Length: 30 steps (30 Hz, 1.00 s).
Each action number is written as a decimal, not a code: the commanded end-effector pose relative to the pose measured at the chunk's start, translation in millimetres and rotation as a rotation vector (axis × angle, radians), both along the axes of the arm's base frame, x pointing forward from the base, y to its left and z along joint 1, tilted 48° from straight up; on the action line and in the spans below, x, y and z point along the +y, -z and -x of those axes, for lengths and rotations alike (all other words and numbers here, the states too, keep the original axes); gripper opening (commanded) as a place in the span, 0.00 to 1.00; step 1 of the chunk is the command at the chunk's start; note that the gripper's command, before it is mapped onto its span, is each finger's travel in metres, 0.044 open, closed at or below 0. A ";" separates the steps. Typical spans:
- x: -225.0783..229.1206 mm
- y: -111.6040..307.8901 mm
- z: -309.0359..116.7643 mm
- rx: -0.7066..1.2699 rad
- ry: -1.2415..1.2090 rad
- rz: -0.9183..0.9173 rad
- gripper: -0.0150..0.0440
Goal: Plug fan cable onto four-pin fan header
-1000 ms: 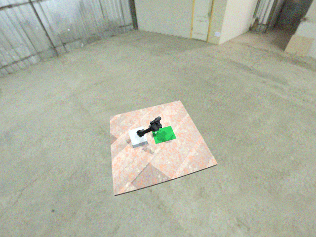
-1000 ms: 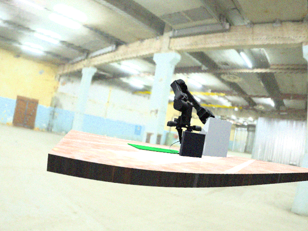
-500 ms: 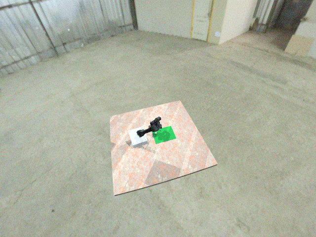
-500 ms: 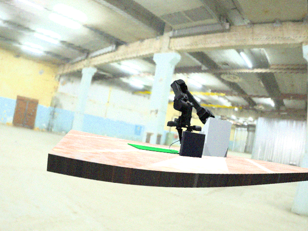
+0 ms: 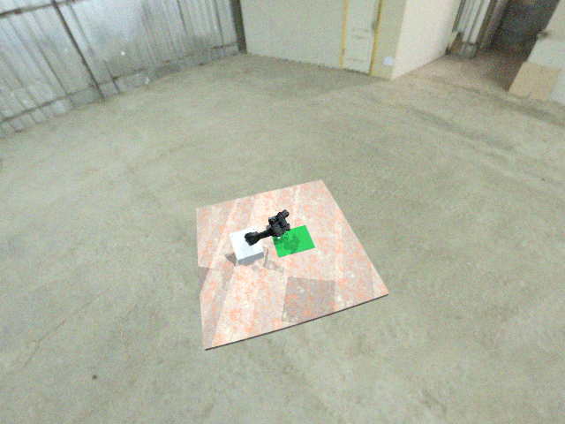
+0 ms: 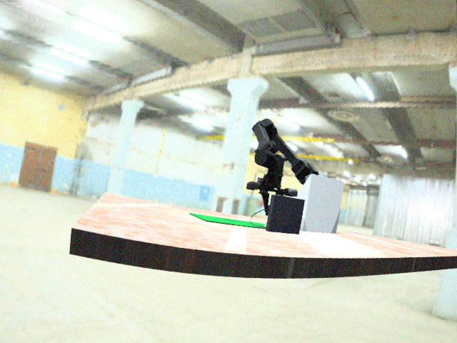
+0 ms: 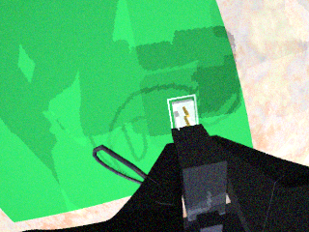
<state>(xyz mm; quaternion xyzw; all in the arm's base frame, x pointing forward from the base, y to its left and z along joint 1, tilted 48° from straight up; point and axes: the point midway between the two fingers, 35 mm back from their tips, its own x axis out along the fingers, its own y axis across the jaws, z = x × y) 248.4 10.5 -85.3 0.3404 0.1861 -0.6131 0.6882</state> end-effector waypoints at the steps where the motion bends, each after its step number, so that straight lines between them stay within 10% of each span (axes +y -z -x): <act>1: -11.6 8.0 1.5 0.015 -0.001 0.014 0.25; 30: -13.7 9.4 1.0 0.017 -0.002 0.014 0.25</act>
